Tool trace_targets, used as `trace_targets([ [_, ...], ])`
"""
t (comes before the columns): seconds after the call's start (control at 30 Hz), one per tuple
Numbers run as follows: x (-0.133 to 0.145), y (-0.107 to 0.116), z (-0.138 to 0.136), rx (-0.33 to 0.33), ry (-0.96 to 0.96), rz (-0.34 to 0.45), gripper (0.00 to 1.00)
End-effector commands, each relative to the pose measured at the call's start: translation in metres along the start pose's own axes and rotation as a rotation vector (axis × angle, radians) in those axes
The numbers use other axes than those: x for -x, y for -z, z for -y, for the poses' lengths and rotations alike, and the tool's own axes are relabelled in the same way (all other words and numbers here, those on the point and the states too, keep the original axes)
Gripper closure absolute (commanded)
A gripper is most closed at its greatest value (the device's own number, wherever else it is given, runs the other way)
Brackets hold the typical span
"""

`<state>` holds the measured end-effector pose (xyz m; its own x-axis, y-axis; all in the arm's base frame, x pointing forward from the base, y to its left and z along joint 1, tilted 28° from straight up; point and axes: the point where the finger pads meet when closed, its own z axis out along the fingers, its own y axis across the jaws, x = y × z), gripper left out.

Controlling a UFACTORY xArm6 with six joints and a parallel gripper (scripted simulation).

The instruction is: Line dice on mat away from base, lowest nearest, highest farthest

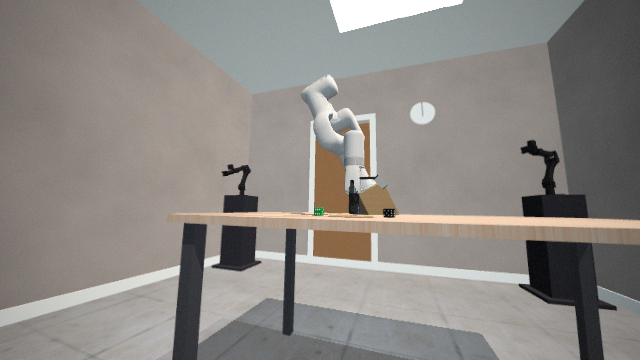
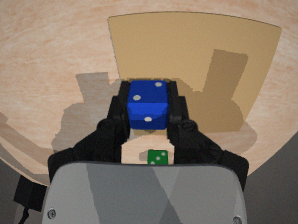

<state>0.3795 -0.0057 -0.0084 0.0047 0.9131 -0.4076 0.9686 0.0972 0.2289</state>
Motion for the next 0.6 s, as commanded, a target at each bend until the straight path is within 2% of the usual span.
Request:
trace_targets([
  [0.0, -0.0002, 0.0006, -0.0011, 0.002, 0.0, -0.001, 0.73],
  [0.57, -0.0001, -0.002, -0.0011, 0.002, 0.0, -0.001, 0.73],
])
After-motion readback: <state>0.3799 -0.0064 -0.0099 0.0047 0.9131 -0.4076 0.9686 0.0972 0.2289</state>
